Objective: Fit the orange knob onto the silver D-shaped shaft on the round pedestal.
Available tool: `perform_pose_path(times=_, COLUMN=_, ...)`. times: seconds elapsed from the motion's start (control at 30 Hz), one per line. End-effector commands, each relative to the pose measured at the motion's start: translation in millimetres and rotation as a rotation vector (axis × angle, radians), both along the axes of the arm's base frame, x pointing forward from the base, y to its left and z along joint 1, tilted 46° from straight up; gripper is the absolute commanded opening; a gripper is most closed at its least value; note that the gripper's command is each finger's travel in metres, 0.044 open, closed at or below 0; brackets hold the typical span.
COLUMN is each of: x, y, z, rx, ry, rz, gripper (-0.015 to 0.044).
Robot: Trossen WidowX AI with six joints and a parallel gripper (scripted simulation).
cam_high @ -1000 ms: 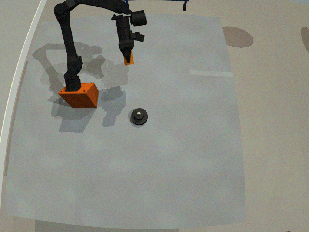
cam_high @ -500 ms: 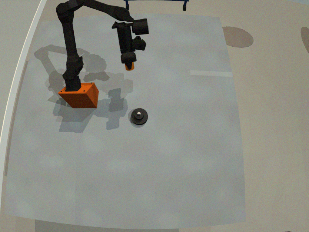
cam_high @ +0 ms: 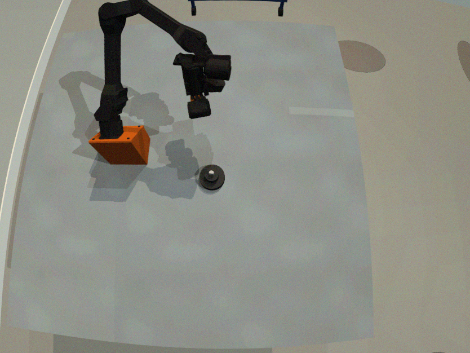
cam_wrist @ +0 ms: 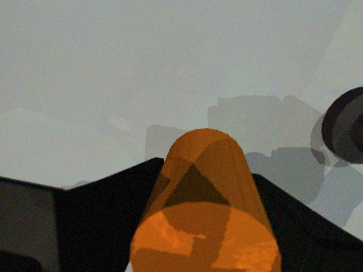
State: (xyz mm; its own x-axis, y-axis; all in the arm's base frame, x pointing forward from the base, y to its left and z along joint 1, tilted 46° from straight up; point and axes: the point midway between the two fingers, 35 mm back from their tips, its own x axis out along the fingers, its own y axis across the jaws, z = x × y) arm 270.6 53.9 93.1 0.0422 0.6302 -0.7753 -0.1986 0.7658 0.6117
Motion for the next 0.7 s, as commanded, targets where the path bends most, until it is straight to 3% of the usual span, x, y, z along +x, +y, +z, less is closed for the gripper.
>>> perform_pose_path(times=0.0, x=2, y=2, z=-7, rx=0.101, ry=0.003, rz=0.008, gripper=0.0000)
perform_pose_path(times=0.67, x=17, y=51, z=-64, rx=0.097, ry=0.000, rz=0.009, gripper=0.0000)
